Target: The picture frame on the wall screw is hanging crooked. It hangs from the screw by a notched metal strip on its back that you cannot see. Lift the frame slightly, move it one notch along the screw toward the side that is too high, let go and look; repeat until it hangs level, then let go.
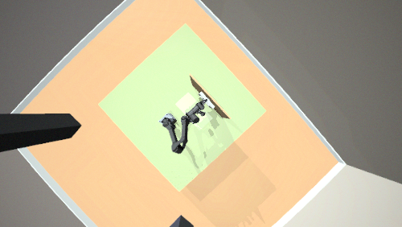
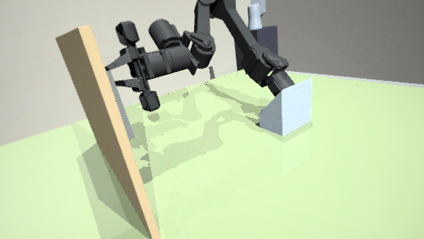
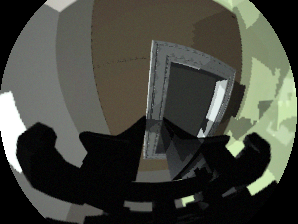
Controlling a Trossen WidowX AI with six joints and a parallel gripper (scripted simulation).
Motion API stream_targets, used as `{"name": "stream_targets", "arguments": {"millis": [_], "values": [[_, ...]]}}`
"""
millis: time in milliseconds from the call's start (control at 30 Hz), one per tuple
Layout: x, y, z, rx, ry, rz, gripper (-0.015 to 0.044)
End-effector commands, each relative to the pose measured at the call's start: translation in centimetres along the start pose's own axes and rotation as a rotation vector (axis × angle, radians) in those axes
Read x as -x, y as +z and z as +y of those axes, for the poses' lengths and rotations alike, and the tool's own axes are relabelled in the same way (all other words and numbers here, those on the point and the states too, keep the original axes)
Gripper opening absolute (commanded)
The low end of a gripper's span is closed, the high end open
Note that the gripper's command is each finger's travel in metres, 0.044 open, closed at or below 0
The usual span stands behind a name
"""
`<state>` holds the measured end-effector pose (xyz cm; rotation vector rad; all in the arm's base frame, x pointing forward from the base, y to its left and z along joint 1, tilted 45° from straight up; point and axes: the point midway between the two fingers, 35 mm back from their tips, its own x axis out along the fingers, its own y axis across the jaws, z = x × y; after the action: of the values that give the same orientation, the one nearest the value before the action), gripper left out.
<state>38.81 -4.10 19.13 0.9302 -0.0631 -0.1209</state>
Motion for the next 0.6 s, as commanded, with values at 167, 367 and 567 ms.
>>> {"name": "stream_targets", "arguments": {"millis": [167, 367, 567], "values": [[0.00, 0.00, -0.02, 0.052, 0.001, -0.002, 0.0000], [0.00, -0.01, -0.03, 0.083, 0.001, -0.003, 0.0000], [0.00, -0.02, -0.05, 0.120, 0.001, -0.003, 0.0000]]}}
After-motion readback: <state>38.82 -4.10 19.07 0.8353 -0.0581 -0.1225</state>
